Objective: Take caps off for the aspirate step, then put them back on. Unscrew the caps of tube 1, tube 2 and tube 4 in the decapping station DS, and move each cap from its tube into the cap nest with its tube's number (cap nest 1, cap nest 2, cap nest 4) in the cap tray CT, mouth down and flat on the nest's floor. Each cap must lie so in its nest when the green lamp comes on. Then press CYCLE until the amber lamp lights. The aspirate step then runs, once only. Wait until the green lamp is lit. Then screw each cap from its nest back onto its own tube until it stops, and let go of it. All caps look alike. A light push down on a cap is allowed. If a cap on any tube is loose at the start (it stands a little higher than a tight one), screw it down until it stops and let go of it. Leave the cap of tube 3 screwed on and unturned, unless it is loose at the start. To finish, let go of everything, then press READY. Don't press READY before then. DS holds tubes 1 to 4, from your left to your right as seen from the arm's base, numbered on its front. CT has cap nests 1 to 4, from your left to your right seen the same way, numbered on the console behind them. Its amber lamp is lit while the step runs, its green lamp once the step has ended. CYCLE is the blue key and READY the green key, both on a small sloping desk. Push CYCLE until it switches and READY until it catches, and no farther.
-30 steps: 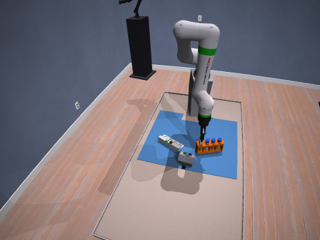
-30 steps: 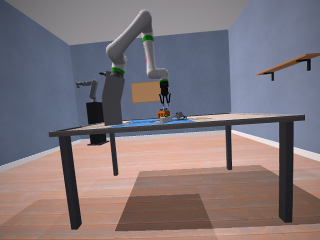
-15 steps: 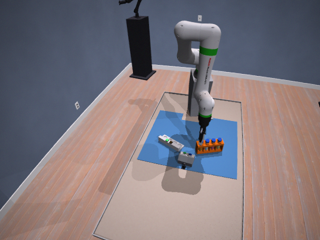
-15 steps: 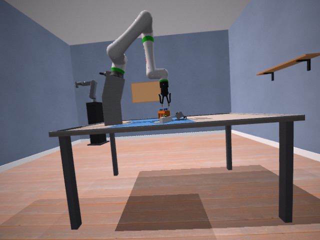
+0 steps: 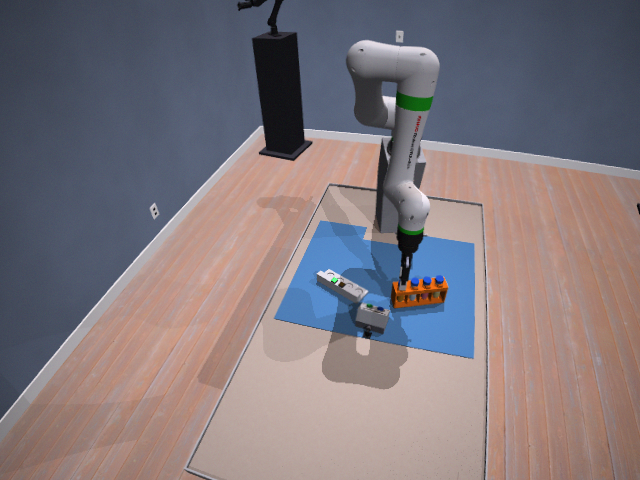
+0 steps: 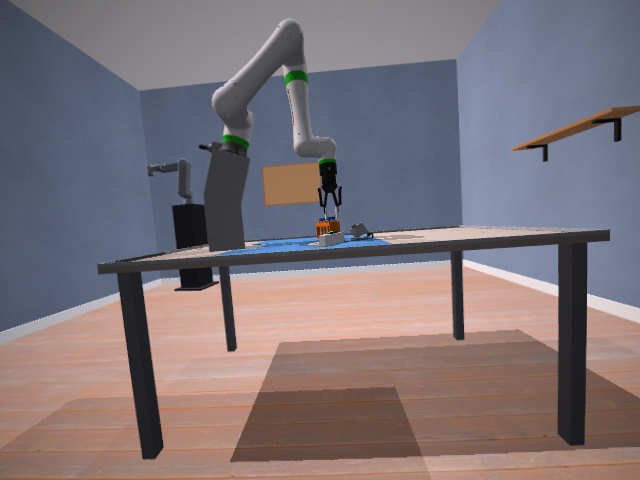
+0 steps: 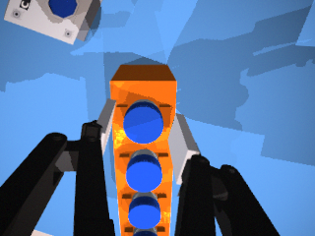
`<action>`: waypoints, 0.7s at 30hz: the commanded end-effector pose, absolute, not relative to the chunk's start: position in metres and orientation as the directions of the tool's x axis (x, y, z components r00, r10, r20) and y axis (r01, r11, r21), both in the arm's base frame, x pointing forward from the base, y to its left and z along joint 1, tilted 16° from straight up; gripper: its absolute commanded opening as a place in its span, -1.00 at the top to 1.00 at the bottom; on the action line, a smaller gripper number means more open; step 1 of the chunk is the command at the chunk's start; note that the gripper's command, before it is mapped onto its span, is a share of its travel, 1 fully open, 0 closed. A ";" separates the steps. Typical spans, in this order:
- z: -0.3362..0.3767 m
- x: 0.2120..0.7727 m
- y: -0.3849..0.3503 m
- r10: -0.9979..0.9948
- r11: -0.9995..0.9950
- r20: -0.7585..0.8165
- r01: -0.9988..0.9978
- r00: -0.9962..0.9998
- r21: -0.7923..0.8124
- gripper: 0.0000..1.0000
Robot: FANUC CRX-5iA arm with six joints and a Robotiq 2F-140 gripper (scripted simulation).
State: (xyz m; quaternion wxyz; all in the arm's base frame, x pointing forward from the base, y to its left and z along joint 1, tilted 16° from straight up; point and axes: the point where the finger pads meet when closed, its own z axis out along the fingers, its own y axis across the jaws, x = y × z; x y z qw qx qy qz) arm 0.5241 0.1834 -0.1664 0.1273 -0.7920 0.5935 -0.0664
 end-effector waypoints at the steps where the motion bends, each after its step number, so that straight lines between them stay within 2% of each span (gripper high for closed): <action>1: -0.166 0.524 0.184 -0.846 -0.517 0.024 -0.810 0.532 -0.278 0.31; 4: -0.166 0.524 0.184 -0.793 -0.595 0.050 -0.755 0.607 -0.274 0.31; 6: -0.166 0.524 0.184 -0.695 -0.707 0.091 -0.656 0.713 -0.263 0.31; 11: -0.166 0.524 0.184 -0.515 -0.847 0.148 -0.476 0.844 -0.235 0.31; 17: -0.166 0.524 0.184 -0.515 -0.847 0.148 -0.476 0.844 -0.235 0.31; 18: -0.166 0.524 0.184 -0.515 -0.847 0.148 -0.476 0.844 -0.235 1.00; 21: -0.166 0.524 0.184 -0.515 -0.847 0.148 -0.476 0.844 -0.235 1.00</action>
